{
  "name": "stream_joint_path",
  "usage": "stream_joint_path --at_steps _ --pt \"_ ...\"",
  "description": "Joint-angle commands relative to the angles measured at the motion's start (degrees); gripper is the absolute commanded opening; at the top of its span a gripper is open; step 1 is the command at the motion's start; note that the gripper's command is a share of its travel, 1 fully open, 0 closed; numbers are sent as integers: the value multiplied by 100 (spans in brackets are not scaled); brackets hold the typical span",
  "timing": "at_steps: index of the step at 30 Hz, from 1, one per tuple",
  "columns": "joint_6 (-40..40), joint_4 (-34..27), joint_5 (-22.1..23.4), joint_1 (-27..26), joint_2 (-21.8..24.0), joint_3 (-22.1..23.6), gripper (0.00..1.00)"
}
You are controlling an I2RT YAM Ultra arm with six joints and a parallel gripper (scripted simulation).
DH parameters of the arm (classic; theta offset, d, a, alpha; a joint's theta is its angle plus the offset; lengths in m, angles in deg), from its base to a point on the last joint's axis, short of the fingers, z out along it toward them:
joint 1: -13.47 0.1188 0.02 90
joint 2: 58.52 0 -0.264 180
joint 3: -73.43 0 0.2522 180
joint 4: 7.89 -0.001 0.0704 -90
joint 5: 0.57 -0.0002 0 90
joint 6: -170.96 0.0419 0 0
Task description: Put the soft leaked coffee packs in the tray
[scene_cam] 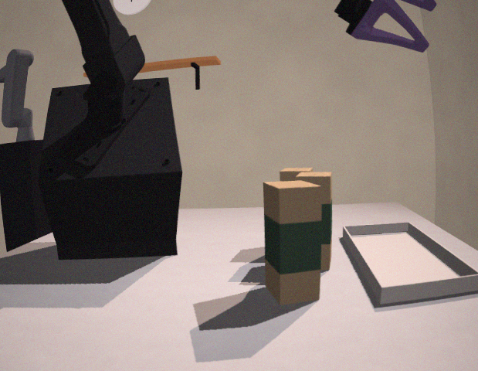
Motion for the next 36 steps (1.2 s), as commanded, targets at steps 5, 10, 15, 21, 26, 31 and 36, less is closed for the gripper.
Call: stream_joint_path --at_steps 5,10,15,21,26,31,36 --pt "1143 -980 -809 300 -288 182 100" --pt "1933 -1453 -1256 481 -467 70 100" --pt "2594 -1962 -1680 643 -622 315 100" --pt "3572 -2613 -2271 879 -844 405 100" --pt "4368 -3162 -2760 1069 -1032 509 100" --pt "4917 -3494 -3010 1188 -1165 337 100" --pt "5662 -4047 -3499 1370 -1351 585 100"
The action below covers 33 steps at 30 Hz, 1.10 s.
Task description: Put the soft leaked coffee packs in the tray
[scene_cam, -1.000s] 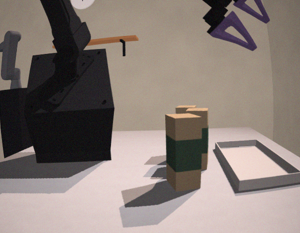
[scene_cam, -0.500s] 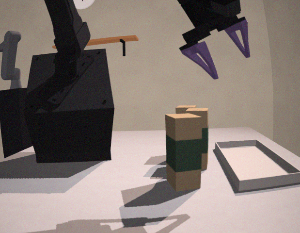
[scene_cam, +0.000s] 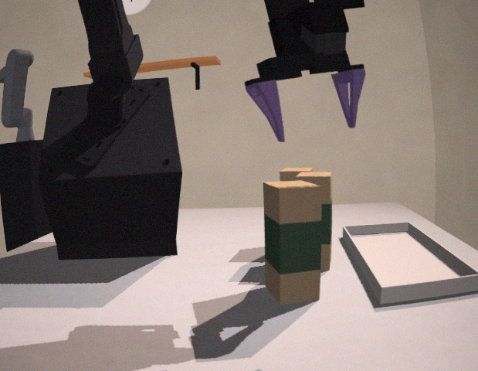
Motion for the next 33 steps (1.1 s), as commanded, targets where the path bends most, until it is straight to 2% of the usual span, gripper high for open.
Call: stream_joint_path --at_steps 1,8,28,29,33 --pt "742 -649 -482 175 -178 86 100" --pt "1222 -987 -670 265 -332 56 100" --pt "1284 -1040 -673 273 -341 45 100" --pt "1283 -1040 -673 273 -341 45 79" --pt "1282 -1040 -673 273 -341 45 79"
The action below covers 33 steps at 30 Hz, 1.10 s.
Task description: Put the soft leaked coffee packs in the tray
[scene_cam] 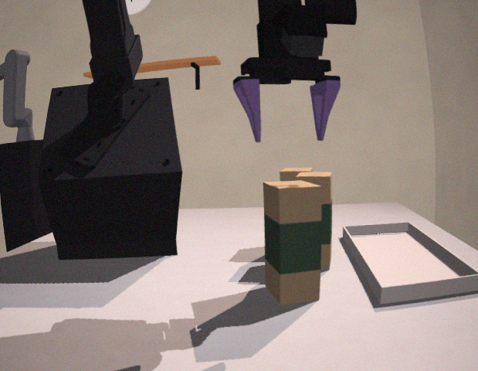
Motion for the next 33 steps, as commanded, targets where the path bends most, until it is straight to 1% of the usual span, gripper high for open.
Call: stream_joint_path --at_steps 1,12,14,24,28,29,31,33 --pt "26 -124 -74 99 -72 10 79" --pt "26 -124 -74 99 -72 10 79" --pt "-28 -106 -70 82 -81 96 79" --pt "-765 1166 147 -597 -281 577 79" --pt "-833 1274 165 -641 -307 608 79" --pt "-857 1295 171 -533 -96 382 79" --pt "-864 1312 152 -538 -99 385 79" --pt "-873 1334 150 -549 -120 483 79"
